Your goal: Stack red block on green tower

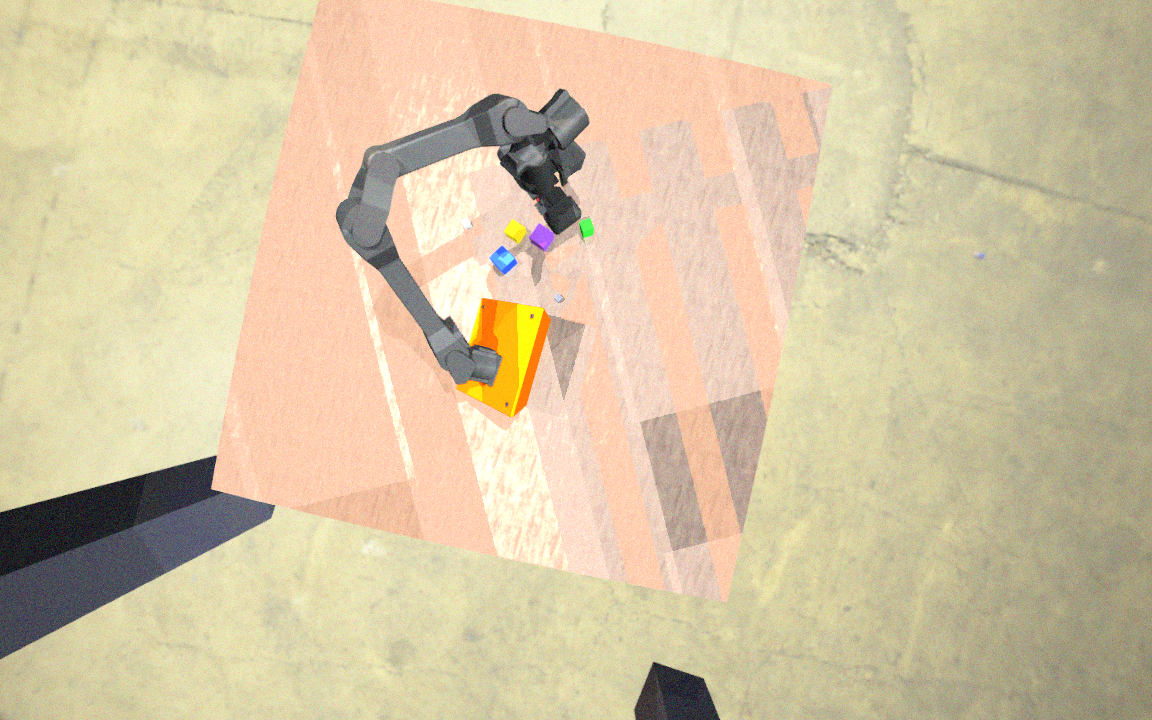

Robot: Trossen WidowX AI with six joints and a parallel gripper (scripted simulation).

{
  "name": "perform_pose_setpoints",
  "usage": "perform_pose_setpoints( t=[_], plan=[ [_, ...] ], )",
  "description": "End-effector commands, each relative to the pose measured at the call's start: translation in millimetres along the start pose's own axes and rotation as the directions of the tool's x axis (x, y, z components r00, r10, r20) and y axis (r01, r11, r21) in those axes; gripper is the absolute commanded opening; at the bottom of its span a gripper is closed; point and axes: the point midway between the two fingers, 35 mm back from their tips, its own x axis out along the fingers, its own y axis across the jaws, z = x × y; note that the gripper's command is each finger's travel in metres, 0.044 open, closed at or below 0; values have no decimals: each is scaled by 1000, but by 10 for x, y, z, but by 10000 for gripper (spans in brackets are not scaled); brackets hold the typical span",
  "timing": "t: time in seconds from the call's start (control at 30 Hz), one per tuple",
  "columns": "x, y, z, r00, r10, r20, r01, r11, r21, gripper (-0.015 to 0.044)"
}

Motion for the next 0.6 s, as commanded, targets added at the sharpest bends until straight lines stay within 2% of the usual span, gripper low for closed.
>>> perform_pose_setpoints(
  t=[0.0, 0.57],
  plan=[
    [46, -140, 148, 1000, -3, -10, 3, 1000, 4, 0],
    [217, -634, 586, 999, 7, -31, -7, 1000, -1, 0]
  ],
)
